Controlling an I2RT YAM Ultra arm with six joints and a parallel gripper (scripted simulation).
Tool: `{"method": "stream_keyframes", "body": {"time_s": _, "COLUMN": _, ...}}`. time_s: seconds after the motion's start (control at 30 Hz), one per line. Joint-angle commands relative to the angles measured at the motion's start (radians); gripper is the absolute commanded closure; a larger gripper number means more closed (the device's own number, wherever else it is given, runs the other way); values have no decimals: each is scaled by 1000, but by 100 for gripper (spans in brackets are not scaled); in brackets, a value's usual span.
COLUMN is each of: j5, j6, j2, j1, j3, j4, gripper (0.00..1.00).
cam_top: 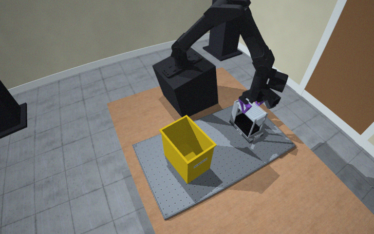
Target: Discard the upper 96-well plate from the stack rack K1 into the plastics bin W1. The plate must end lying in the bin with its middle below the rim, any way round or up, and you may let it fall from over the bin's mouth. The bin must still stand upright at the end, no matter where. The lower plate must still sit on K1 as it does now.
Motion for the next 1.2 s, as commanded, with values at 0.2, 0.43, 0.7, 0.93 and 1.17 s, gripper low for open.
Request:
{"method": "stream_keyframes", "body": {"time_s": 0.2, "j5": 0, "j6": 8, "j2": -56, "j1": 10, "j3": 21, "j4": -58, "gripper": 100}}
{"method": "stream_keyframes", "body": {"time_s": 0.43, "j5": 0, "j6": 13, "j2": -78, "j1": 14, "j3": 30, "j4": -90, "gripper": 100}}
{"method": "stream_keyframes", "body": {"time_s": 0.7, "j5": -1, "j6": 18, "j2": -102, "j1": 20, "j3": 43, "j4": -127, "gripper": 100}}
{"method": "stream_keyframes", "body": {"time_s": 0.93, "j5": -2, "j6": 24, "j2": -125, "j1": 25, "j3": 58, "j4": -166, "gripper": 100}}
{"method": "stream_keyframes", "body": {"time_s": 1.17, "j5": -2, "j6": 28, "j2": -140, "j1": 29, "j3": 69, "j4": -194, "gripper": 100}}
